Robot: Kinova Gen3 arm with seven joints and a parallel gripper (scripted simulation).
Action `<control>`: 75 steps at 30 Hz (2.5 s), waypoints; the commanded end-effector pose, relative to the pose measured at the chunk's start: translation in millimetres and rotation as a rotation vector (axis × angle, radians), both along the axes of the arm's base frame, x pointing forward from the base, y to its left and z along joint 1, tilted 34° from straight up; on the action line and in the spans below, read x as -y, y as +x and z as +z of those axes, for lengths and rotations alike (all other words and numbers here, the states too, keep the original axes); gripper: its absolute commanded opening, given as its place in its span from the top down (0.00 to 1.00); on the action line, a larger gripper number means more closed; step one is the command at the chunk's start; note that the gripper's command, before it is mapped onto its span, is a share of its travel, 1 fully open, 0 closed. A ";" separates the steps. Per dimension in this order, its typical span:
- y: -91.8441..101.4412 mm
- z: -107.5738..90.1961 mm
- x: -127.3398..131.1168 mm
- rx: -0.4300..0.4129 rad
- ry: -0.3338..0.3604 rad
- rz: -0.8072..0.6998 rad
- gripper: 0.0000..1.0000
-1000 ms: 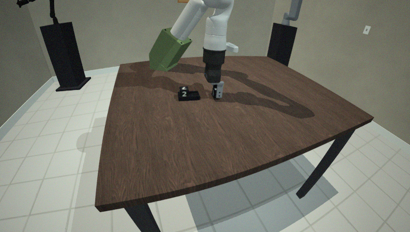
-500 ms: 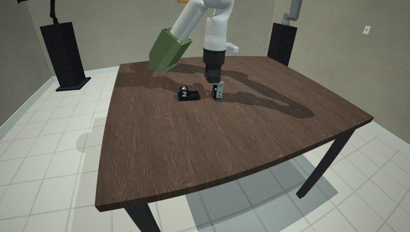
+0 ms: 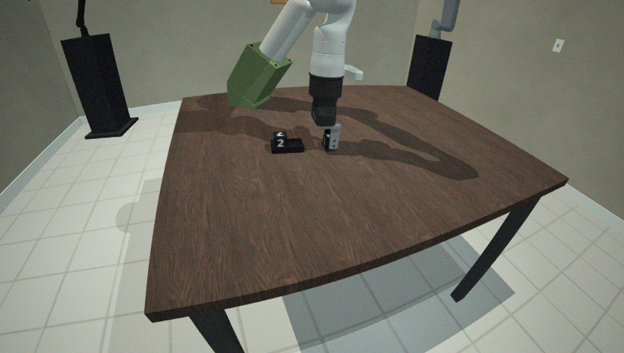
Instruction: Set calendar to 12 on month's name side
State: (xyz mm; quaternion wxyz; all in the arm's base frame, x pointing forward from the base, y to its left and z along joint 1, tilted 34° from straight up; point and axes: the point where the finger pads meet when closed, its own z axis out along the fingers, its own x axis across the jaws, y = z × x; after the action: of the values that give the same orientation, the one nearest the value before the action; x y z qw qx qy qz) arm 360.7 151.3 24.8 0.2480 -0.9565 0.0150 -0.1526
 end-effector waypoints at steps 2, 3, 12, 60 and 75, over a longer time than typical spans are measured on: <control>0.2 0.3 0.3 0.001 0.000 -0.001 0.10; 0.2 0.3 0.3 0.001 0.000 -0.001 0.40; 0.2 0.3 0.3 0.001 0.000 -0.001 0.40; -3.8 11.3 6.5 0.001 0.000 -0.001 0.40; -12.3 34.8 19.8 0.001 0.000 -0.001 0.40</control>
State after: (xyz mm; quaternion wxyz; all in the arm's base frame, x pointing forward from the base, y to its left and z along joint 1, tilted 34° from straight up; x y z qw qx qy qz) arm 343.4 140.1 54.8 0.2508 -0.9569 0.0076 -0.1461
